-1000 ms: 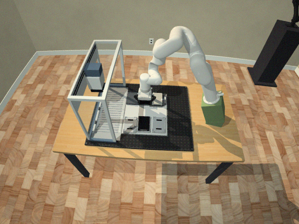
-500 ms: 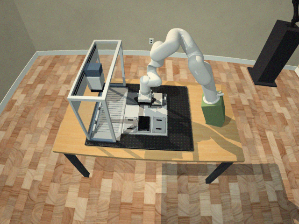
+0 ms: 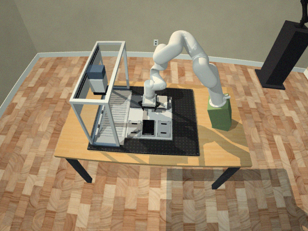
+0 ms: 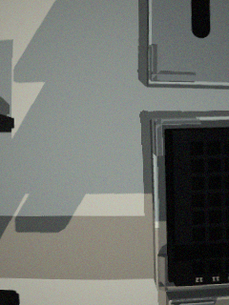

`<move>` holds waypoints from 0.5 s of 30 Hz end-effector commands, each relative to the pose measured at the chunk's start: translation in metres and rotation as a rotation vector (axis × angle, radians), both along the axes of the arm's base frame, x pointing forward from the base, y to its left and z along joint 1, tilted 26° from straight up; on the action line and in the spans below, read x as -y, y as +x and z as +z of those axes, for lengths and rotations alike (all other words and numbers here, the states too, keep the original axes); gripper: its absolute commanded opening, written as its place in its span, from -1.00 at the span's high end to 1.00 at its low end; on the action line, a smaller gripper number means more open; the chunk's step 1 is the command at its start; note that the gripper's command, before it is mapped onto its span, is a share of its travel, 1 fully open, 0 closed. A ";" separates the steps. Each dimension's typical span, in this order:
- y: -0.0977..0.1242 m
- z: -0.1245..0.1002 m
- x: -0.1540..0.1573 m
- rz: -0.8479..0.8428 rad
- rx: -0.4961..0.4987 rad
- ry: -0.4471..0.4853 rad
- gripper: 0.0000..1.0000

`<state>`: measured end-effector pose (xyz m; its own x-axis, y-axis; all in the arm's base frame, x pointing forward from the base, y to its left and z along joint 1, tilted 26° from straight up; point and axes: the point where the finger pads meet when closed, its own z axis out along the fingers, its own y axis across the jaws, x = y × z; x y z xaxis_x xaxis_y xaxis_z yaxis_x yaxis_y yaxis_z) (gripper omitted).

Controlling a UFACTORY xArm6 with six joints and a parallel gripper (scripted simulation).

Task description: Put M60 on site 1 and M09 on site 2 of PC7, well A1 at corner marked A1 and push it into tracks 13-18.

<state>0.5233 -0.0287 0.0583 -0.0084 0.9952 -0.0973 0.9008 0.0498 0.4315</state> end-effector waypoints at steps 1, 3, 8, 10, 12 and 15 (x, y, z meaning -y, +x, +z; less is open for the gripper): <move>0.001 0.001 0.000 0.000 0.003 -0.001 -1.00; 0.001 0.001 0.000 0.000 0.003 -0.001 -1.00; 0.003 -0.002 0.000 0.000 0.003 -0.001 -1.00; 0.003 -0.004 0.000 0.000 0.003 -0.001 -1.00; 0.004 -0.005 0.001 0.000 0.003 -0.001 -1.00; 0.005 -0.007 0.001 0.000 0.003 -0.001 -1.00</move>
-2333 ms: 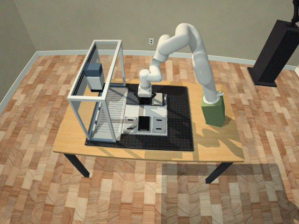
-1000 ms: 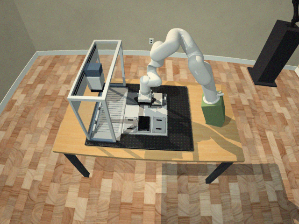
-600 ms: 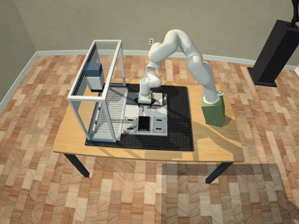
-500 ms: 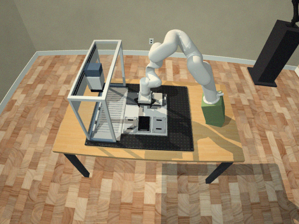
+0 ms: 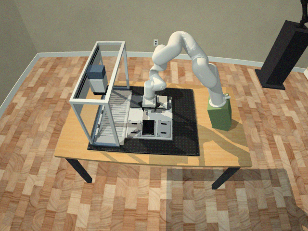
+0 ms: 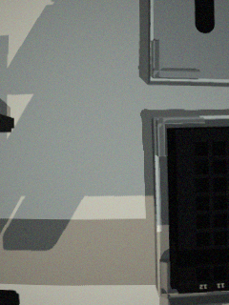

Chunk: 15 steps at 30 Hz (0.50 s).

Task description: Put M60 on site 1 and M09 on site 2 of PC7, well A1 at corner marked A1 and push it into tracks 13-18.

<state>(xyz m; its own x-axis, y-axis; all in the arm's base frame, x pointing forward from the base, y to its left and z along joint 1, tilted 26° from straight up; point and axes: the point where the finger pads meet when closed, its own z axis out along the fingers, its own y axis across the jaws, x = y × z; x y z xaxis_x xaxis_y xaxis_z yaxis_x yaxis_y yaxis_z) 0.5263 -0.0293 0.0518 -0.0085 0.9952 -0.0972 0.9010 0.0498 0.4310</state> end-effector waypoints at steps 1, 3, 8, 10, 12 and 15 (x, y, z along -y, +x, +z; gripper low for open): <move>0.002 -0.001 0.000 0.000 0.004 -0.001 -1.00; 0.002 -0.001 0.000 0.000 0.004 -0.001 -1.00; 0.003 -0.004 0.000 0.000 0.004 -0.001 -1.00; 0.004 -0.005 0.001 0.000 0.004 -0.001 -1.00; 0.005 -0.006 0.001 0.000 0.004 -0.001 -1.00; 0.005 -0.008 0.001 0.000 0.004 -0.001 -1.00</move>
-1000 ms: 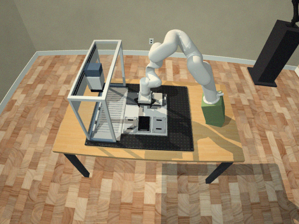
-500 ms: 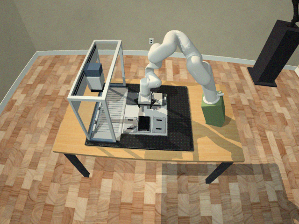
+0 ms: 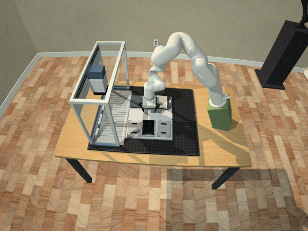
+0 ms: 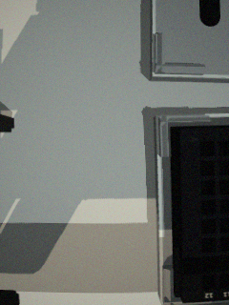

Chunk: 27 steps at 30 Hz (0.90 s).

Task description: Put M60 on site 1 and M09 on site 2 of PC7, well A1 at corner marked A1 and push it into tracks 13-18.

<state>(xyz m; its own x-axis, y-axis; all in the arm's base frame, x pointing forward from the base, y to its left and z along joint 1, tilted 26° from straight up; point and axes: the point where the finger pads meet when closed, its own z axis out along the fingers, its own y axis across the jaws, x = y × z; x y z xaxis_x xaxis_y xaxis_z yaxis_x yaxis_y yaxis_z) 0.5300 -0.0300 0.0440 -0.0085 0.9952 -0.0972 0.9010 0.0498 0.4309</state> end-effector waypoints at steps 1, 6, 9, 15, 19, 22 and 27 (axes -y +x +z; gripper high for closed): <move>0.002 -0.001 0.000 0.000 0.004 -0.001 -1.00; 0.003 -0.002 0.000 0.000 0.004 -0.001 -1.00; 0.003 -0.002 0.000 0.000 0.004 -0.001 -1.00; 0.003 -0.002 0.001 0.000 0.004 -0.001 -1.00; 0.003 -0.002 0.003 0.000 0.004 -0.001 -1.00; 0.003 -0.002 0.003 0.000 0.004 -0.001 -1.00; 0.003 -0.002 0.006 0.000 0.004 -0.001 -1.00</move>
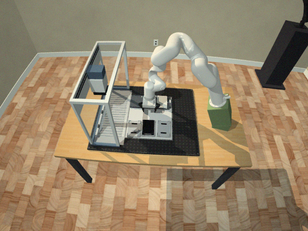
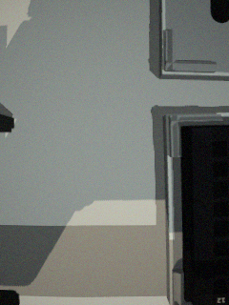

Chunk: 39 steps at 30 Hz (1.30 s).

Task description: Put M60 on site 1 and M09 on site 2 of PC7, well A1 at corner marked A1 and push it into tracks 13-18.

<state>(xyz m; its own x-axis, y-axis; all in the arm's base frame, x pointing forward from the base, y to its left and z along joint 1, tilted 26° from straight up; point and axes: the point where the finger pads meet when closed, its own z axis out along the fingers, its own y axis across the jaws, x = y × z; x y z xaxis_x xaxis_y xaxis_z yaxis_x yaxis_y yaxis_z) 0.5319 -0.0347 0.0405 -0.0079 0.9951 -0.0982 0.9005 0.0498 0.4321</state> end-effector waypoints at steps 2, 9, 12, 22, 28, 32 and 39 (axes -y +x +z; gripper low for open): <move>0.001 0.002 0.002 0.000 0.003 0.000 -1.00; 0.001 0.002 0.006 0.000 0.003 0.000 -1.00; 0.001 0.002 0.006 0.000 0.003 0.000 -1.00; 0.001 0.002 0.011 0.000 0.003 0.000 -1.00; 0.001 0.003 0.014 0.000 0.003 0.000 -1.00; 0.001 0.003 0.015 0.000 0.003 0.000 -1.00; 0.001 0.003 0.019 0.000 0.003 0.000 -1.00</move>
